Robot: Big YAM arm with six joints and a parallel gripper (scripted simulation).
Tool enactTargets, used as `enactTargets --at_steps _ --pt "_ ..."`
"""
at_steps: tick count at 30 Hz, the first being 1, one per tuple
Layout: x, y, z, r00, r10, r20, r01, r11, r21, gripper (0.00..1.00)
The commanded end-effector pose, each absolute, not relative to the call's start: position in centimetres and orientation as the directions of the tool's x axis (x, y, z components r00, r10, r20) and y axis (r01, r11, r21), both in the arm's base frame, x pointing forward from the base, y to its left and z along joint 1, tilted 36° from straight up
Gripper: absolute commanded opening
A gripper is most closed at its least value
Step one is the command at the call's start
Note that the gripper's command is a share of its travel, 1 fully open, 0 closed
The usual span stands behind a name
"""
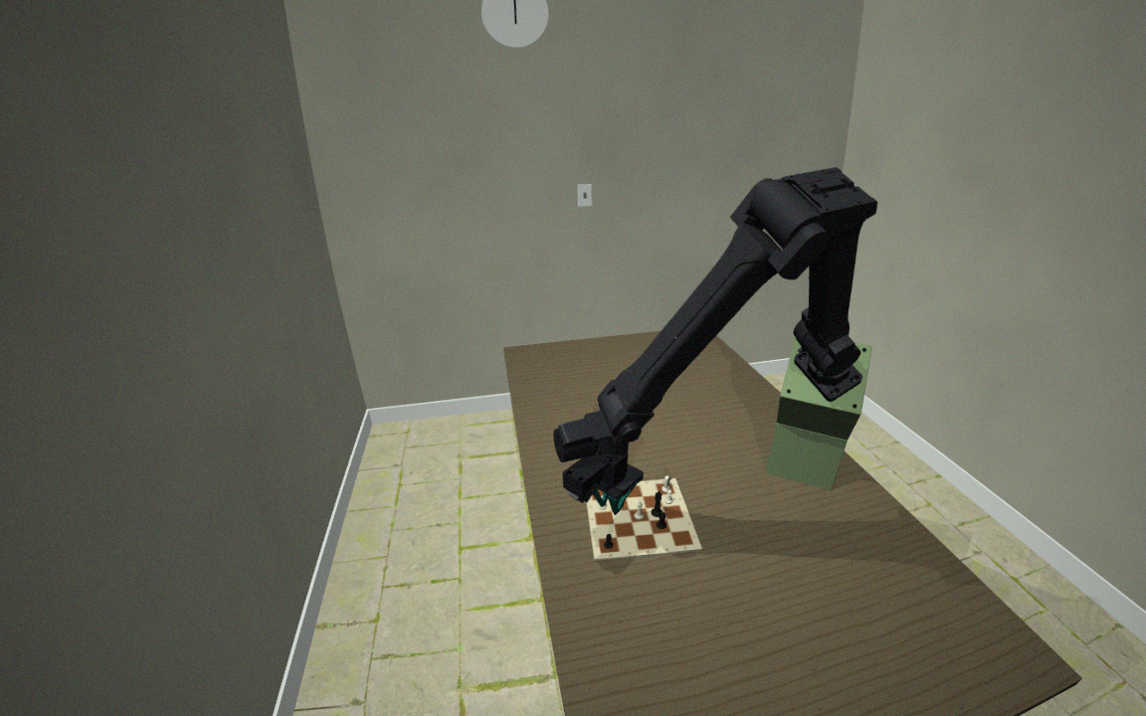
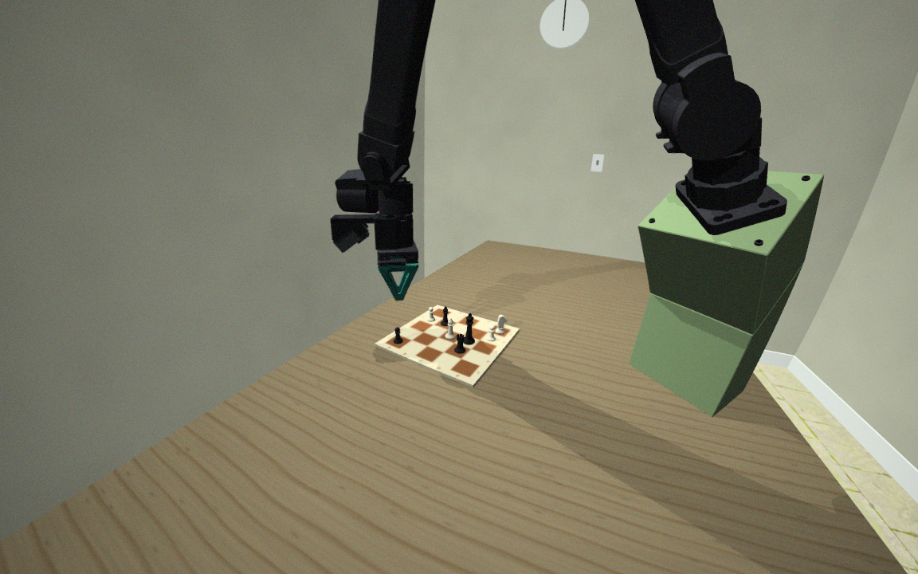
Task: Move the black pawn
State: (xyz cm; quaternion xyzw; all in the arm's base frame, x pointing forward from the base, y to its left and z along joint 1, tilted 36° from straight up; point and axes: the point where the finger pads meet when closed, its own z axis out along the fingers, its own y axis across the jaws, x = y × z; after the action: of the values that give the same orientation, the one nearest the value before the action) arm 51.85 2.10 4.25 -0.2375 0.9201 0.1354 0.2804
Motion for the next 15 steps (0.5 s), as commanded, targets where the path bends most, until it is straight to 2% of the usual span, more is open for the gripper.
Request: enactTargets --at_steps 1,5,6,15 --pt "51.8 2.2 6.1 -0.701 -0.387 -0.598 -0.539 0.837 0.09 0.32" --pt "51.5 2.1 4.2 -0.725 -0.384 -0.573 -0.532 0.839 0.112 0.32" --pt "51.6 2.1 4.2 -0.723 -0.384 -0.575 -0.533 0.839 0.11 1.0" --pt "51.9 2.1 5.1 -0.712 -0.385 -0.588 -0.535 0.839 0.098 1.0"
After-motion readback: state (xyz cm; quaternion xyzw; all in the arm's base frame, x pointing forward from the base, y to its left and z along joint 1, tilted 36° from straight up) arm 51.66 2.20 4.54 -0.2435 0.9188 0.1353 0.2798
